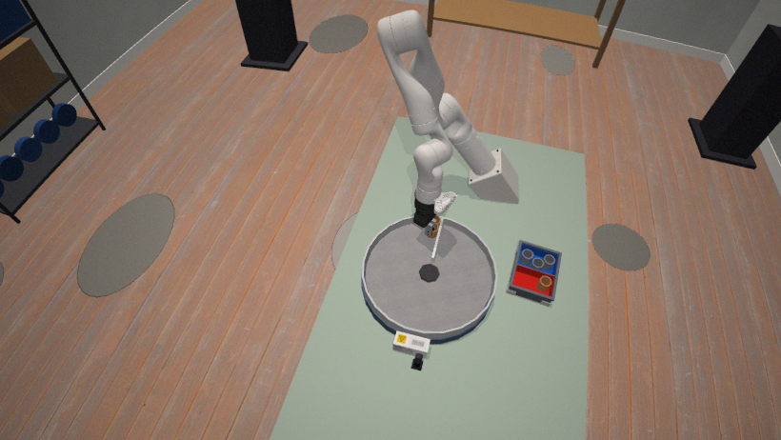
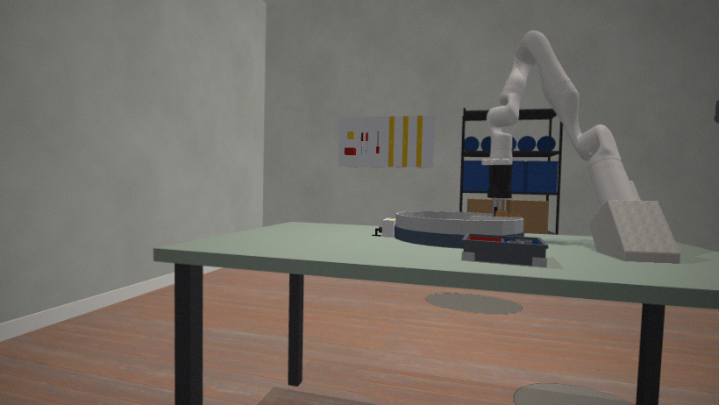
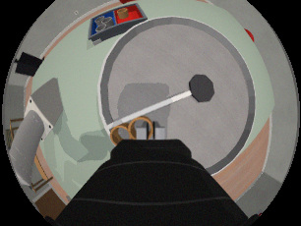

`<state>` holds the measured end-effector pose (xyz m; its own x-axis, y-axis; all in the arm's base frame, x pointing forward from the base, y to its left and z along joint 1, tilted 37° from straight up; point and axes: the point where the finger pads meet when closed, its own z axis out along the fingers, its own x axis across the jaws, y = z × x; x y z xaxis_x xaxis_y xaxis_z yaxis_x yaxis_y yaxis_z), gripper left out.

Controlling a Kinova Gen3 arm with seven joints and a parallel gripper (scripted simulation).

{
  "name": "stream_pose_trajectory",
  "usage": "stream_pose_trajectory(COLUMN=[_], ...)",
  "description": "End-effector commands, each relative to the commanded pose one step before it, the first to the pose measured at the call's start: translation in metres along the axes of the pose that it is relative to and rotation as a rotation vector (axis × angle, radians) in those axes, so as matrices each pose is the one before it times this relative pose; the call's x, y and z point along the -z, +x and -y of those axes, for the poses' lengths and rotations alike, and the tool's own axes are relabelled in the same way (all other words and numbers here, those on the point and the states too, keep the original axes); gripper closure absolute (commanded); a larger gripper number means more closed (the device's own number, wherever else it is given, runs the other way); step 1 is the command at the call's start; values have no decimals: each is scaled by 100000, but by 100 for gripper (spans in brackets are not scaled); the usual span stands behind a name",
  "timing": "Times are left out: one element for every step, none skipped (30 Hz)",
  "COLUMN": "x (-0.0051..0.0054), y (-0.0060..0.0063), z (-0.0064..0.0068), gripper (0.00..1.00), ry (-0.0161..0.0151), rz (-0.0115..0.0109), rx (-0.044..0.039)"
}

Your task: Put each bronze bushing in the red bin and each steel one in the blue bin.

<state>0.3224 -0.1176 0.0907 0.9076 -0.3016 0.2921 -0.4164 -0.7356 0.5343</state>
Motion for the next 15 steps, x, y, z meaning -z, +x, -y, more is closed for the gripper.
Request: stream_pose_trajectory(x=[201, 61, 61, 0, 0, 0, 0, 0, 0, 43, 62, 62, 62, 62, 0], y=[14, 0, 0, 0, 0, 0, 0, 0, 0, 5, -1, -1, -1, -1, 0], z=[51, 0, 0, 0, 0, 0, 0, 0, 0, -3, 0, 0, 0, 0, 0], gripper=[100, 100, 100, 100, 100, 100, 100, 100, 100, 100, 100, 100, 100, 100, 100], ry=[214, 3, 3, 0, 0, 0, 0, 0, 0, -46, 5, 5, 5, 5, 0], rz=[-122, 0, 0, 0, 0, 0, 0, 0, 0, 11, -1, -1, -1, -1, 0], rx=[19, -2, -2, 0, 0, 0, 0, 0, 0, 3, 0, 0, 0, 0, 0])
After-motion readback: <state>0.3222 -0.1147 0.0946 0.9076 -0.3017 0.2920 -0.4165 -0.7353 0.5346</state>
